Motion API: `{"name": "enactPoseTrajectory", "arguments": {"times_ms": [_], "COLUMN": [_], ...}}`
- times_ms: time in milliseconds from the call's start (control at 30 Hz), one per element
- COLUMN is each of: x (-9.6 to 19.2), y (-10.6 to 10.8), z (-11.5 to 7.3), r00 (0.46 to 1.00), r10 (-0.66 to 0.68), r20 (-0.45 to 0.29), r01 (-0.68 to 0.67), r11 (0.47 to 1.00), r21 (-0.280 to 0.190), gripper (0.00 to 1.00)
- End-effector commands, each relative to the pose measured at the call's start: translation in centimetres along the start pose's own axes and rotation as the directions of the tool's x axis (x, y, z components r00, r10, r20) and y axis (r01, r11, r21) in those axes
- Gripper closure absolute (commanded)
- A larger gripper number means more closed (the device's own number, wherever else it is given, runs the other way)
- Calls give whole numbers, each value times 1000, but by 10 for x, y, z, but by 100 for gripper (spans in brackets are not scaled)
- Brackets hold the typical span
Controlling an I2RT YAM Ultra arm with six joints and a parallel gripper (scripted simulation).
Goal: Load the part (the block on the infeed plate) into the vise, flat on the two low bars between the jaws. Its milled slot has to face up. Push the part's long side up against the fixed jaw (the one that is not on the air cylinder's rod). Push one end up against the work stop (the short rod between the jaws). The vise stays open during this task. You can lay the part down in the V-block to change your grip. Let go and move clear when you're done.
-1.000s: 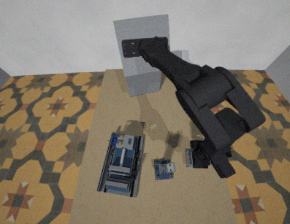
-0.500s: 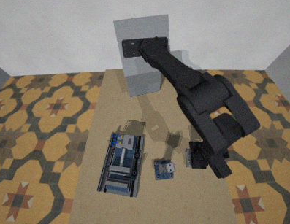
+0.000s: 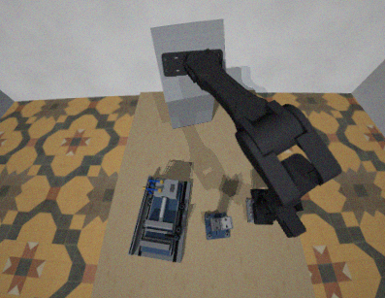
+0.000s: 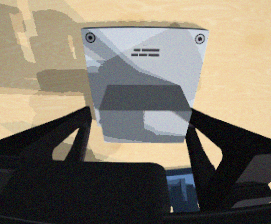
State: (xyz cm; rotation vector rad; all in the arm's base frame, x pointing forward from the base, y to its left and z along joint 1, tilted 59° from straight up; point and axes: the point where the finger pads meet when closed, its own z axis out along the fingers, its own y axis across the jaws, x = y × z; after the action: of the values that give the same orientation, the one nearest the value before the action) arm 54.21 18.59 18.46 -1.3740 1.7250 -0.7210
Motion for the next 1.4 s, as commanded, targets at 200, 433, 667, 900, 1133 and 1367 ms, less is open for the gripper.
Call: {"name": "enactPoseTrajectory", "arguments": {"times_ms": [200,433,667,900,1133,1367], "x": [-7,-7,-6,-6,-6,-6], "y": [-11,-13,-12,-12,-12,-12], "z": [3,2,3,3,3,3], "r00": [1000,1000,1000,1000,1000,1000], "r10": [0,1,1,1,1,1], "r20": [22,24,21,21,21,21], "r01": [0,-2,-1,-1,-1,-1], "r11": [1000,1000,1000,1000,1000,1000], "r21": [16,20,16,16,16,16], "gripper": [19,19,19,19,19,19]}}
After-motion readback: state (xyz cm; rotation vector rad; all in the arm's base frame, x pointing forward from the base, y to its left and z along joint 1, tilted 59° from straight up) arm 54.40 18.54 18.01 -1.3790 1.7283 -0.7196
